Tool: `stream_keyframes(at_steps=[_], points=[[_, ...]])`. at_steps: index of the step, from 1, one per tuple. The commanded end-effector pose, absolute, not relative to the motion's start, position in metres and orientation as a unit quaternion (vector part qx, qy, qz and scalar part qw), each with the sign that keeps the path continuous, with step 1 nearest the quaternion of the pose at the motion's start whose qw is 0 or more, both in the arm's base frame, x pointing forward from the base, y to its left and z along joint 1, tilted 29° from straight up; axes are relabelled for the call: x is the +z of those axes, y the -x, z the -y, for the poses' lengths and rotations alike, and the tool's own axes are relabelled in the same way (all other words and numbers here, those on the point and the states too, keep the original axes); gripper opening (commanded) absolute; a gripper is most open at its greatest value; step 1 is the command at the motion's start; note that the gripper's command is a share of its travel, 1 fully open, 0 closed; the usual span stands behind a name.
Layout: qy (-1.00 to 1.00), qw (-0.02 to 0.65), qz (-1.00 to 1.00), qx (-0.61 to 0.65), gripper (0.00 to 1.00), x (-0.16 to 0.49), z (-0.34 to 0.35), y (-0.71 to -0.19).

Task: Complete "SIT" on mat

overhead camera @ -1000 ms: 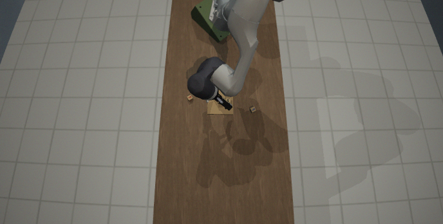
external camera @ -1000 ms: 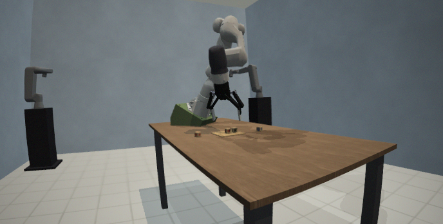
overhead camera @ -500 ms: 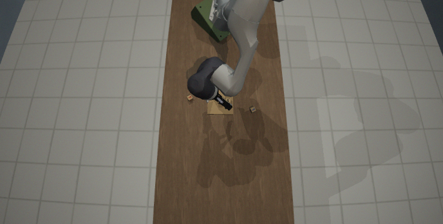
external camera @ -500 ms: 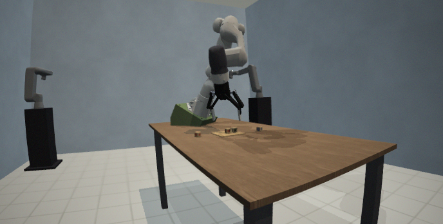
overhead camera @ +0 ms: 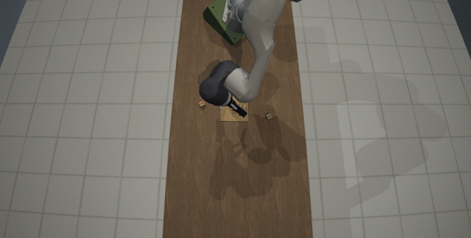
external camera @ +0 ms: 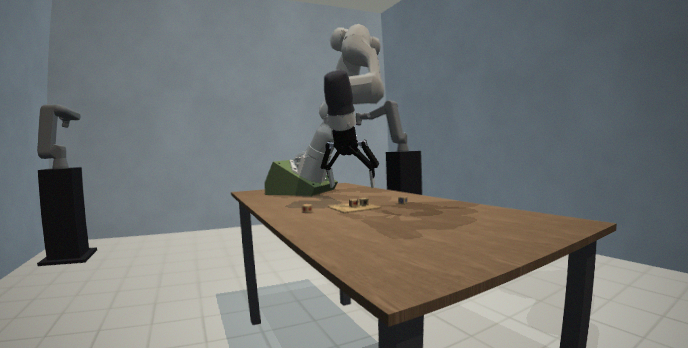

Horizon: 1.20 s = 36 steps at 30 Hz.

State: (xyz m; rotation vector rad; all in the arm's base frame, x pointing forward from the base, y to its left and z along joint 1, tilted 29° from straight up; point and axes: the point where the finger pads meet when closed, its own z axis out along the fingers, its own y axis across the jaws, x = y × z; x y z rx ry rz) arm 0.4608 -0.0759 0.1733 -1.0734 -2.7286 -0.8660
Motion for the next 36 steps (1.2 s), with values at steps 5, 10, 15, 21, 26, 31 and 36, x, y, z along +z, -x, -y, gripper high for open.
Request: stream_keyframes(at_steps=[5,10,15,21,26,31,36], points=[[0.349,0.039,0.892,-0.284,1.00,0.174,0.077,-0.462],[0.349,0.039,0.892,-0.284,1.00,0.174,0.077,-0.462],[0.349,0.039,0.892,-0.284,1.00,0.175,0.077,-0.462],[0.349,0.039,0.891,-0.287,1.00,0.175,0.080,-0.463],[0.348,0.039,0.889,-0.295,1.00,0.175,0.088,-0.464],[0.346,0.039,0.886,-0.307,1.00,0.173,0.103,-0.465],[0.346,0.041,0.883,-0.314,1.00,0.170,0.115,-0.465]])
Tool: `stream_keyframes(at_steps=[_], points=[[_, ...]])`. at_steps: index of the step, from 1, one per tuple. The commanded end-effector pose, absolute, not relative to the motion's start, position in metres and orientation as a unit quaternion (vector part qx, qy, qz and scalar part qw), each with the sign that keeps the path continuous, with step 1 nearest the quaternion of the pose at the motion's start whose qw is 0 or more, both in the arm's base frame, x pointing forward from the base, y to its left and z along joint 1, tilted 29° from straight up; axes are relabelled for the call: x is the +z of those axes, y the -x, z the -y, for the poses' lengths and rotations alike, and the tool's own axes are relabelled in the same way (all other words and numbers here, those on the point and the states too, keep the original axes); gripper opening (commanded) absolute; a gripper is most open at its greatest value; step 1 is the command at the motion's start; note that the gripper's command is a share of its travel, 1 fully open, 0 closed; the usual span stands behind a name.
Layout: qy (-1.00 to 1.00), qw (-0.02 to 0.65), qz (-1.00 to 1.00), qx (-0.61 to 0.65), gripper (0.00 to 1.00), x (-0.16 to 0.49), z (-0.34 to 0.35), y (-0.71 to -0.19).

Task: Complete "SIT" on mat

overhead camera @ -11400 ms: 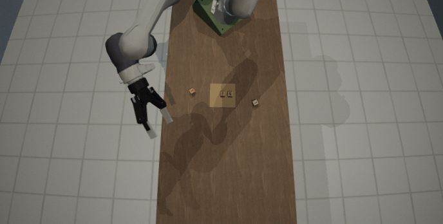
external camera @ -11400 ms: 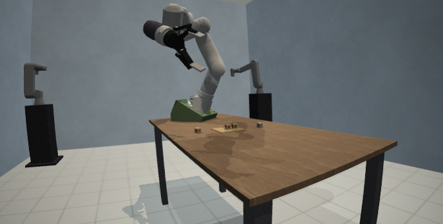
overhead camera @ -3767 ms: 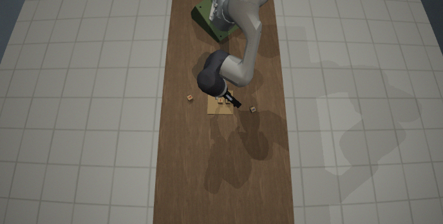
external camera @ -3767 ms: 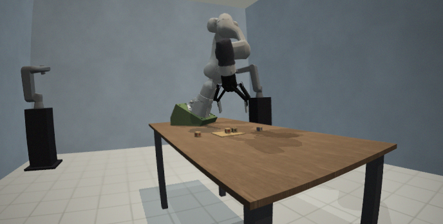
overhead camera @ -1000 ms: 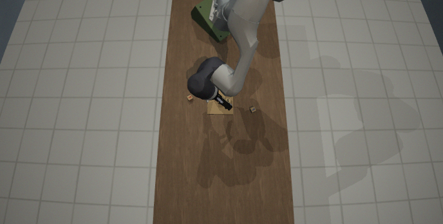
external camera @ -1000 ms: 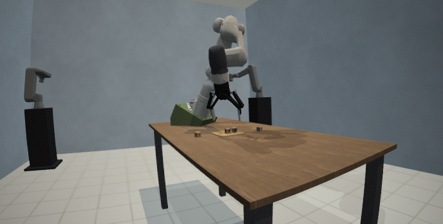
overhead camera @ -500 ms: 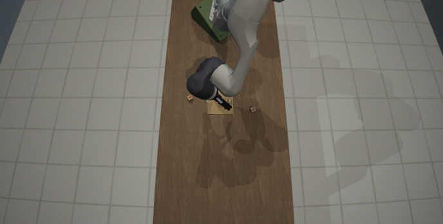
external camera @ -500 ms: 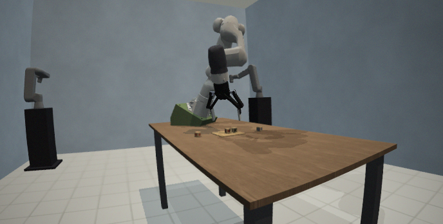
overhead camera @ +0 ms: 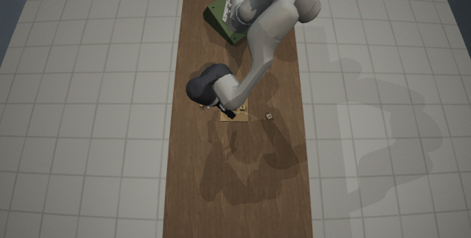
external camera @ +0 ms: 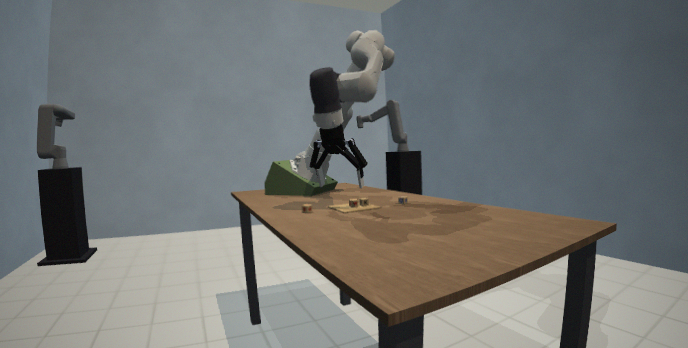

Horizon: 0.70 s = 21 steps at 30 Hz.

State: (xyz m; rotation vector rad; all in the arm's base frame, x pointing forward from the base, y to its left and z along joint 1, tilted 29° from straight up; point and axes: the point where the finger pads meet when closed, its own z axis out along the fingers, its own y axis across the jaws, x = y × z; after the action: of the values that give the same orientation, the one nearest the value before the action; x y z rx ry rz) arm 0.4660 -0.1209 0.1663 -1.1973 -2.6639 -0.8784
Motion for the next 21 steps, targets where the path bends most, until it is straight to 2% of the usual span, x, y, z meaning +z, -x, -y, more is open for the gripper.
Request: stream_keyframes(at_steps=[1,21], points=[[0.346,0.041,0.883,-0.316,1.00,0.168,0.120,-0.464],[0.350,0.045,0.886,-0.300,1.00,0.144,0.218,-0.441]])
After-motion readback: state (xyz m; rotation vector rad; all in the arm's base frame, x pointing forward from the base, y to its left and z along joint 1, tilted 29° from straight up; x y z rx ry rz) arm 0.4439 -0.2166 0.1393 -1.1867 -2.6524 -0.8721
